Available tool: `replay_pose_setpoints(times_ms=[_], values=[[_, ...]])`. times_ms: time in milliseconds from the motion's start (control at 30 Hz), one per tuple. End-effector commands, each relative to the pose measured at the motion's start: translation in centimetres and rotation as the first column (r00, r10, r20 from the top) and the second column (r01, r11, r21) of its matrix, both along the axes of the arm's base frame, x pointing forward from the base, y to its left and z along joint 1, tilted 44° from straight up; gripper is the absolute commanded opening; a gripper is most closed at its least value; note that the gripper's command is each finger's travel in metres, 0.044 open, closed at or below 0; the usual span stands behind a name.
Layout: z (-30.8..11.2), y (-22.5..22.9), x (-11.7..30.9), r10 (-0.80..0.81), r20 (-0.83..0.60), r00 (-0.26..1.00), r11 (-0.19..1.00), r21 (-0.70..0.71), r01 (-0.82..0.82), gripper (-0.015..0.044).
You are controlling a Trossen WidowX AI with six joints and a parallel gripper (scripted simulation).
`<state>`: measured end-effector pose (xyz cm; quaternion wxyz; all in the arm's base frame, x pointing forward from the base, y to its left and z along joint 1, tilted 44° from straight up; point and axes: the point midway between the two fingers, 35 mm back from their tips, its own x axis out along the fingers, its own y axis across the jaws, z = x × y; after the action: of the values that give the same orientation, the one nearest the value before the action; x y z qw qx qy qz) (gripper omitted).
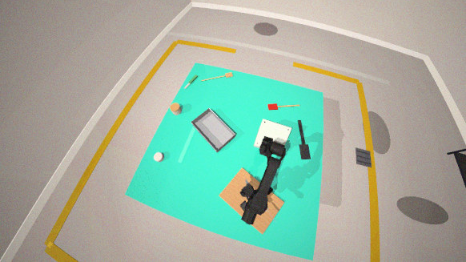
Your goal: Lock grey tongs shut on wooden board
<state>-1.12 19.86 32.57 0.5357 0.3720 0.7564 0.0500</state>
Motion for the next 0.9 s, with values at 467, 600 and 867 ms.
replay_pose_setpoints(times_ms=[467, 600, 867], values=[[-2.3, -0.3, -0.7, 0.229, -0.213, 0.950, 0.973, 0.045, -0.225, -0.0150], [-2.3, -0.3, -0.7, 0.267, -0.258, 0.929, 0.963, 0.097, -0.250, -0.0150], [-1.9, -0.1, -0.4, 0.333, -0.328, 0.884, 0.934, 0.240, -0.263, -0.0150]])
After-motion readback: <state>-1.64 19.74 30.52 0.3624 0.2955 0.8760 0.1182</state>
